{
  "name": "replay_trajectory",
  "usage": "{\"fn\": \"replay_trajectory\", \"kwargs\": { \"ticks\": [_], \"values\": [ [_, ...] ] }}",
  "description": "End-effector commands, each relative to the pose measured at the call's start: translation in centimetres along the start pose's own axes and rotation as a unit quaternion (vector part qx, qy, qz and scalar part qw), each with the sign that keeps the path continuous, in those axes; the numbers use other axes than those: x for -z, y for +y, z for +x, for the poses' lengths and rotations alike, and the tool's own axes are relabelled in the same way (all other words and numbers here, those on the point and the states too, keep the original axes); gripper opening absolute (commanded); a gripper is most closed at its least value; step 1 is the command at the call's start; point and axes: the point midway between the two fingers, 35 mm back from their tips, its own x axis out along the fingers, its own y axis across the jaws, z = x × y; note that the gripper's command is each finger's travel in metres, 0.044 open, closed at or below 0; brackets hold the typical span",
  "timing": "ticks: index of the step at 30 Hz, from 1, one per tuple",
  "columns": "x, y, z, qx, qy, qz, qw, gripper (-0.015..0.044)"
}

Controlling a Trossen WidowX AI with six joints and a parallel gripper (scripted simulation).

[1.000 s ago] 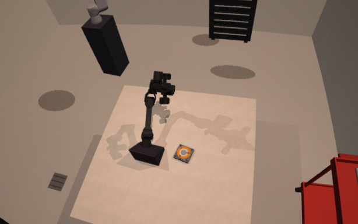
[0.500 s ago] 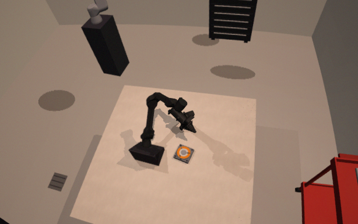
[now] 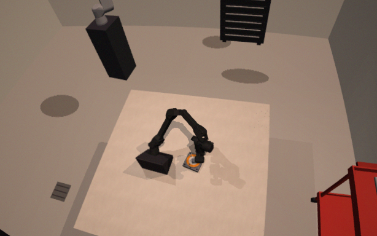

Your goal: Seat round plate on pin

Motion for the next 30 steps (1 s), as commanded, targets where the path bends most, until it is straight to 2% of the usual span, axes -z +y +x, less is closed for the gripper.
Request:
{"fn": "replay_trajectory", "kwargs": {
  "ticks": [1,7,17,30],
  "values": [
    [1.4,0.9,2.0,-0.034,0.043,0.061,0.997,0.0],
    [1.4,0.9,2.3,-0.034,0.043,0.061,0.997,0.0],
    [1.8,1.4,6.6,-0.035,0.042,0.061,0.997,0.0],
    [1.6,0.0,6.8,-0.034,0.042,0.061,0.997,0.0]
  ]
}}
